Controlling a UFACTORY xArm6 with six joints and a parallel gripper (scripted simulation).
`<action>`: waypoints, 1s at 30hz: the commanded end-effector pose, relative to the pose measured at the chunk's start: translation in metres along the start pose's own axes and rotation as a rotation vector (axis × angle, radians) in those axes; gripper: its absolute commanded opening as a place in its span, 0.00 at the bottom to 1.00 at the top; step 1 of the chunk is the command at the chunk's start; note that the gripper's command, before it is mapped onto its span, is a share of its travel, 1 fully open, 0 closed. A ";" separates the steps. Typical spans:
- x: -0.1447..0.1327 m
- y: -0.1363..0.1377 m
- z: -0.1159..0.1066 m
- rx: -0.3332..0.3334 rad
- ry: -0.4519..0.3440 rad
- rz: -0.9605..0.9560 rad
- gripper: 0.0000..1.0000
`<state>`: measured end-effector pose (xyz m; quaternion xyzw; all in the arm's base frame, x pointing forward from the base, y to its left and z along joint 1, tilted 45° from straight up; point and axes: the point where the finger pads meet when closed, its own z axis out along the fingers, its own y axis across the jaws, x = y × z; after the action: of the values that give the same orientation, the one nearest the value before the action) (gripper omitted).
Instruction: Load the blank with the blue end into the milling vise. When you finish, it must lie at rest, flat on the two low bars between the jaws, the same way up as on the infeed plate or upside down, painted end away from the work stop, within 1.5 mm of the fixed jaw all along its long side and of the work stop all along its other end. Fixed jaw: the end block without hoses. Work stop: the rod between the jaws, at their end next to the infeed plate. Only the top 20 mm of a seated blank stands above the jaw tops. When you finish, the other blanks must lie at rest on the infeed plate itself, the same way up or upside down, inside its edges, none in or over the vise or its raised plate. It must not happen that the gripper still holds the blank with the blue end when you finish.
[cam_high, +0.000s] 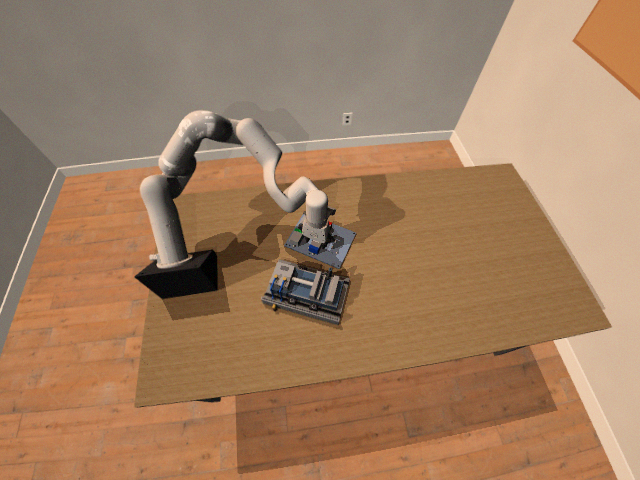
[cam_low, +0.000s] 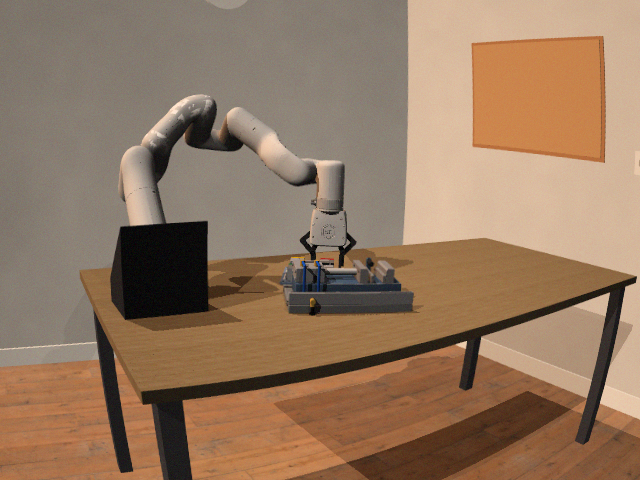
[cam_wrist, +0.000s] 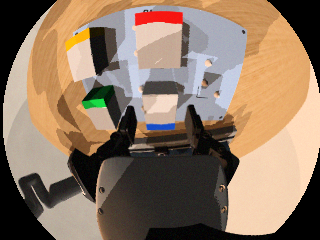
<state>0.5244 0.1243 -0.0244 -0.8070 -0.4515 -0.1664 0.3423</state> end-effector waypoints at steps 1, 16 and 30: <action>0.001 0.001 -0.002 -0.003 0.001 -0.001 0.74; 0.001 0.001 -0.006 -0.003 0.001 -0.001 0.74; 0.001 0.001 -0.007 -0.003 0.001 -0.001 0.74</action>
<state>0.5243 0.1208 -0.0211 -0.8070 -0.4515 -0.1663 0.3424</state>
